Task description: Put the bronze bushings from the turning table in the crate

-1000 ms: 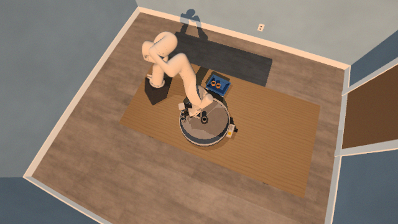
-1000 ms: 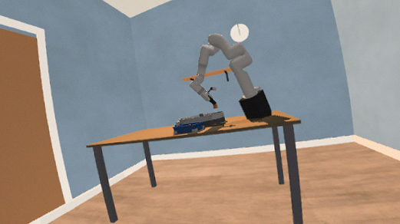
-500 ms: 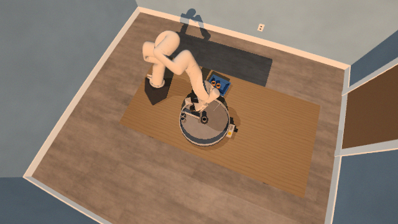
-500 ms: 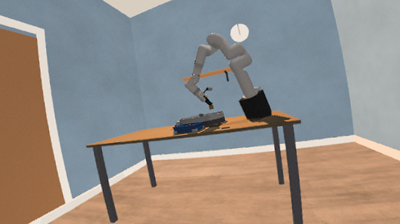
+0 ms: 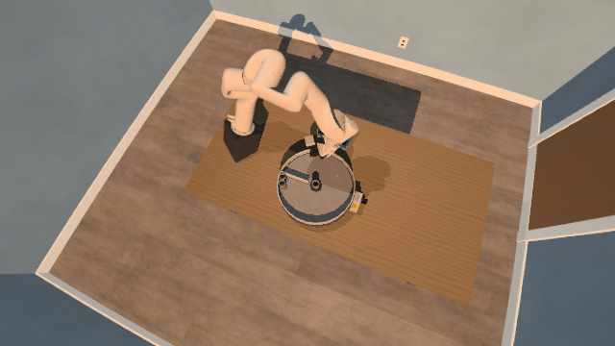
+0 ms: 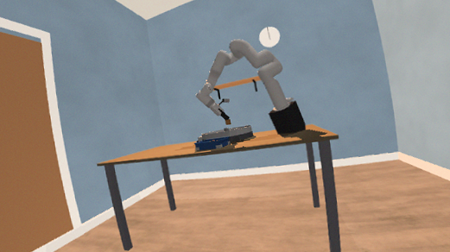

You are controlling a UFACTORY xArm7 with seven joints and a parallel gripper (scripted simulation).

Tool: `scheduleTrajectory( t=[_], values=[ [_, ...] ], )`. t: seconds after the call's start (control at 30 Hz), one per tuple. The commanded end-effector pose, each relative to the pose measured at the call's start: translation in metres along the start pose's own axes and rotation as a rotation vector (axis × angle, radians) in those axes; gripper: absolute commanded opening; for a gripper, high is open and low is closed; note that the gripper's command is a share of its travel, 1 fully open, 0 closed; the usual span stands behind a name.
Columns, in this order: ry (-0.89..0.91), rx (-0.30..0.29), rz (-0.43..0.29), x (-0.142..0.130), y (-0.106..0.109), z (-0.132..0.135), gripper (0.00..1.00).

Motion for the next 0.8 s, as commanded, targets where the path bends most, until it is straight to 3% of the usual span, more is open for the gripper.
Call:
scheduleTrajectory(
  t=[0.0, 0.07, 0.57, 0.77],
  values=[
    [-0.004, -0.001, 0.006, -0.03, 0.025, 0.016, 0.0],
    [-0.004, -0.001, 0.006, -0.03, 0.025, 0.016, 0.0],
    [-0.004, -0.001, 0.006, -0.121, 0.097, 0.074, 0.0],
    [-0.004, -0.001, 0.006, -0.142, 0.113, 0.087, 0.0]
  ],
)
Point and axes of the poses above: the point where the finger pads meet when closed, its own y axis back along the fingers, its own z axis across the jaws, x = y × z, the point moved 2 cm from there along y, back along the fingers, and after that the axes turned 4 degrees about y, right-handed, at the moved point
